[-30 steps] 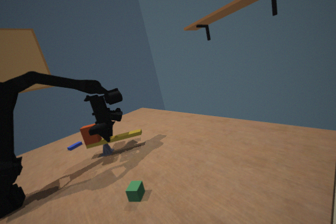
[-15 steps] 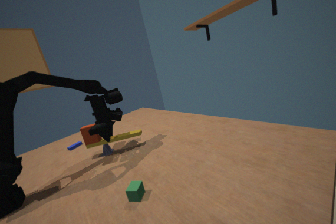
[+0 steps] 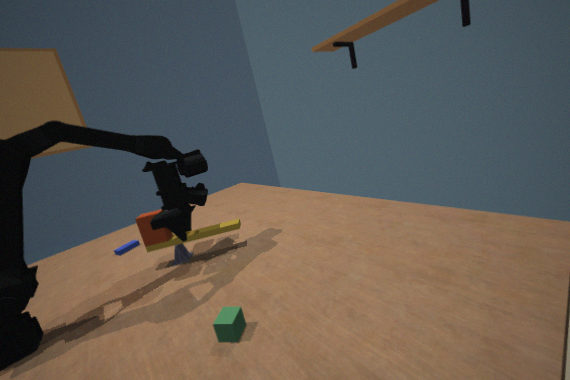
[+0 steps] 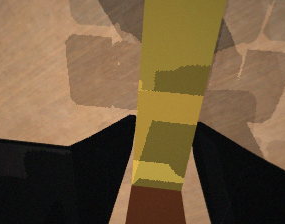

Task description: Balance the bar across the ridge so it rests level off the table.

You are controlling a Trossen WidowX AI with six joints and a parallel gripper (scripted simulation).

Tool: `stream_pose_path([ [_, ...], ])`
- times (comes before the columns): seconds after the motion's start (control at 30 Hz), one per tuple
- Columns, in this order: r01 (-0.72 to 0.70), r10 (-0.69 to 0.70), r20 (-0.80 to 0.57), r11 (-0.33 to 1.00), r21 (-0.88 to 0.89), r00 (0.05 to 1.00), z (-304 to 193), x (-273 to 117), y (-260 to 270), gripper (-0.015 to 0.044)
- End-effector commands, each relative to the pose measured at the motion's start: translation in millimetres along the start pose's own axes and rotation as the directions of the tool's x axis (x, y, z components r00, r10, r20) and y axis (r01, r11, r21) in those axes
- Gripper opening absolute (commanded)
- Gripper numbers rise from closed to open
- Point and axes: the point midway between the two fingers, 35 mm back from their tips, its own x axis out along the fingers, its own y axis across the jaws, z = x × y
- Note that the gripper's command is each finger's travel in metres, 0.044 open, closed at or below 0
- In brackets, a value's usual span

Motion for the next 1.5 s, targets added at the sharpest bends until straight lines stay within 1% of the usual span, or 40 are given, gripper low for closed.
stream_pose_path([
  [0.0, 0.0, 0.0, 0.0, 1.0, 0.0, 1.0, 0, 0, 0, 0.0173],
  [0.03, 0.0, 0.0, 0.0, 1.0, 0.0, 1.0, 0, 0, 0, 0.0173],
  [0.07, 0.0, 0.0, 0.0, 1.0, 0.0, 1.0, 0, 0, 0, 0.0185],
  [0.43, 0.0, 0.0, 0.0, 1.0, 0.0, 1.0, 0, 0, 0, 0.0185],
  [0.73, 0.0, 0.0, 0.0, 1.0, 0.0, 1.0, 0, 0, 0, 0.0421],
  [0.77, 0.0, 0.0, 0.0, 1.0, 0.0, 1.0, 0, 0, 0, 0.044],
  [0.9, 0.0, 0.0, 0.0, 1.0, 0.0, 1.0, 1, -7, 1, 0.044],
  [1.13, -0.001, 0.001, 0.0, 1.0, 0.0, 1.0, 2, -84, 2, 0.044],
  [1.2, 0.0, 0.0, 0.0, 1.0, 0.0, 1.0, 0, -98, 0, 0.044],
  [1.47, 0.0, 0.0, 0.0, 1.0, 0.0, 1.0, 0, -100, 0, 0.044],
])
